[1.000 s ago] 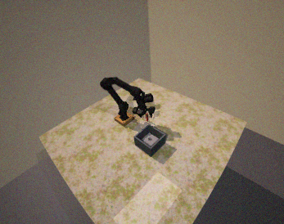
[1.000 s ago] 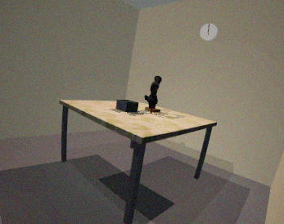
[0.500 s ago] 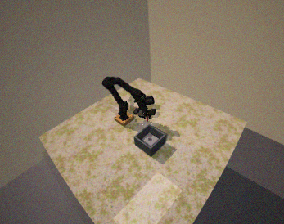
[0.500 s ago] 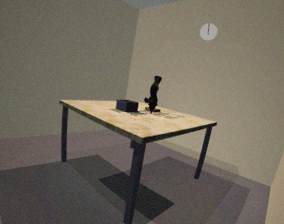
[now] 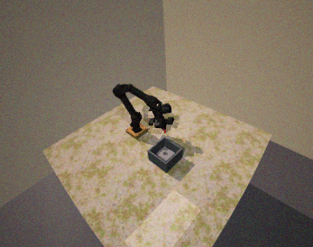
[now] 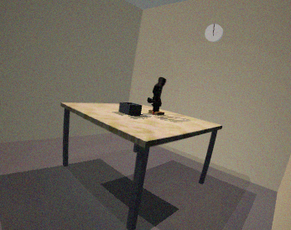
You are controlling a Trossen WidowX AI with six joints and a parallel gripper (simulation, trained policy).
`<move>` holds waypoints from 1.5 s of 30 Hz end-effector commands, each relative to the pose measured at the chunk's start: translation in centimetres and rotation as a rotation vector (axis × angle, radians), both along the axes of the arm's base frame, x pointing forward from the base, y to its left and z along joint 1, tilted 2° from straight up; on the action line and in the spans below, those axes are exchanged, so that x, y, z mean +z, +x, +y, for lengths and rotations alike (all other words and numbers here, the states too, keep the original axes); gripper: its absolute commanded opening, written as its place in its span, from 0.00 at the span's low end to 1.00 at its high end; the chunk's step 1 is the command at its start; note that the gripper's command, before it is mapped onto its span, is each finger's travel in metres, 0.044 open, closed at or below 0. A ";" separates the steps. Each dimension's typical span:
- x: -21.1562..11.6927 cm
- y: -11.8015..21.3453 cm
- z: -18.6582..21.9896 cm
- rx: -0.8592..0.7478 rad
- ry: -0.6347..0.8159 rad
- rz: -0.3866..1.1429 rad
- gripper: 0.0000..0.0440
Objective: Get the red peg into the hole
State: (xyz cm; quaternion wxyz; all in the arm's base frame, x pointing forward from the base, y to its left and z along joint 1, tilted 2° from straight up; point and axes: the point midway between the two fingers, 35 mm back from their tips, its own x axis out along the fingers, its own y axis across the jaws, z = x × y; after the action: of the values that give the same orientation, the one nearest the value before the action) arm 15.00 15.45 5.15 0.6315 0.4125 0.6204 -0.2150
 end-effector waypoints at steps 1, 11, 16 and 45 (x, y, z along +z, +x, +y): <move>1.6 1.0 0.0 0.022 -0.006 -0.048 0.01; 6.4 4.5 -0.8 0.038 -0.040 -0.162 0.00; 7.8 6.5 -2.0 0.018 -0.067 -0.202 0.00; 8.3 14.9 -10.3 -0.158 -0.187 -0.232 0.01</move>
State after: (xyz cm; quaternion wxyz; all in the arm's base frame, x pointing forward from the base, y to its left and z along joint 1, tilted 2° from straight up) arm 29.23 5.74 13.58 0.7154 0.4207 0.4896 -0.2672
